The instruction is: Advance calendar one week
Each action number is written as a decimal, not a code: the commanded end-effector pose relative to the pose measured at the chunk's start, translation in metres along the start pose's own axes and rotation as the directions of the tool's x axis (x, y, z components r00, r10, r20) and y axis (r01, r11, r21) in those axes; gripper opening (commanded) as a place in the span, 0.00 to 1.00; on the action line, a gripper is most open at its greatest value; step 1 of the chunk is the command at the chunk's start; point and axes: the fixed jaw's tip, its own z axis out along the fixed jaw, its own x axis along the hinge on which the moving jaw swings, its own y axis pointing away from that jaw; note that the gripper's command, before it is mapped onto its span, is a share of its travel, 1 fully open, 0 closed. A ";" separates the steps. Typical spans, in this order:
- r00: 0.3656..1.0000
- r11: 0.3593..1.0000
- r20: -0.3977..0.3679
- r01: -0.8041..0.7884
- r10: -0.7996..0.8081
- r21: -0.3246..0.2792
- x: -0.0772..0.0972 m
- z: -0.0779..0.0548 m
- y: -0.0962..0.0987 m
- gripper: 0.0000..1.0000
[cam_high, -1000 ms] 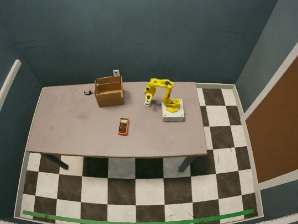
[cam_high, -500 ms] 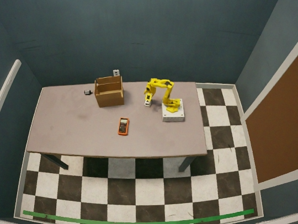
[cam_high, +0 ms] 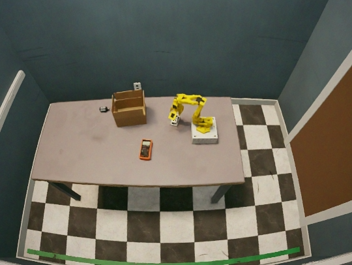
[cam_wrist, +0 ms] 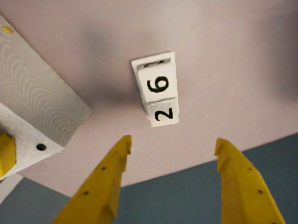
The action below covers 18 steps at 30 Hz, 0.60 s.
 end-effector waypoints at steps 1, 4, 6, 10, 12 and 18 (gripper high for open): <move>0.995 0.995 0.003 -0.102 0.102 0.014 -0.008 -0.007 0.001 0.36; 0.987 0.987 0.003 -0.159 0.158 0.014 -0.012 -0.009 0.003 0.36; 0.982 0.982 0.004 -0.188 0.188 0.014 -0.014 -0.010 0.004 0.36; 0.952 0.952 0.005 -0.306 0.306 0.014 -0.023 -0.014 0.008 0.36; 0.931 0.931 0.005 -0.366 0.366 0.014 -0.027 -0.017 0.010 0.36; 0.846 0.846 0.007 -0.533 0.533 0.014 -0.038 -0.023 0.017 0.36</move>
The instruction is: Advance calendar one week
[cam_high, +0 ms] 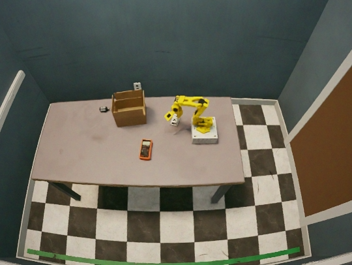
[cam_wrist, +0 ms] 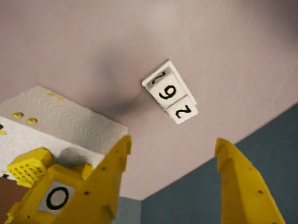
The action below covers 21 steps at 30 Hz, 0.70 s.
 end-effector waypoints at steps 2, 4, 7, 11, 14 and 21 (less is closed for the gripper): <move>0.987 0.987 0.007 -0.161 0.161 0.006 -0.006 -0.007 0.010 0.36; 0.987 0.987 0.007 -0.161 0.161 0.006 -0.006 -0.007 0.010 0.36; 0.970 0.970 0.008 -0.243 0.243 0.006 -0.008 -0.010 0.015 0.36; 0.941 0.941 0.008 -0.339 0.339 0.006 -0.011 -0.013 0.021 0.36; 0.917 0.917 0.008 -0.398 0.398 0.005 -0.012 -0.015 0.025 0.36; 0.882 0.882 0.009 -0.471 0.471 0.005 -0.014 -0.018 0.030 0.36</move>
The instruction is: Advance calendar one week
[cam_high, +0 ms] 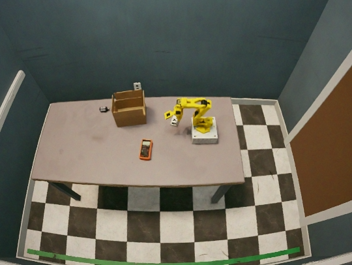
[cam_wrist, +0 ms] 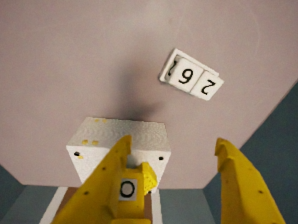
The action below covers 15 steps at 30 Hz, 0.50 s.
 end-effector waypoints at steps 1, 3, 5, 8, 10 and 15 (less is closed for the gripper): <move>0.999 0.999 -0.001 -0.034 0.034 -0.001 0.002 -0.002 0.003 0.36; 0.998 0.998 -0.001 -0.055 0.055 -0.001 0.002 -0.002 0.005 0.36; 0.997 0.997 -0.001 -0.071 0.071 -0.001 0.003 -0.003 0.006 0.36; 0.996 0.996 -0.001 -0.086 0.086 -0.001 0.003 -0.003 0.006 0.36; 0.996 0.996 -0.001 -0.092 0.092 -0.001 0.003 -0.003 0.007 0.36; 0.995 0.995 -0.001 -0.095 0.095 -0.001 0.003 -0.003 0.007 0.36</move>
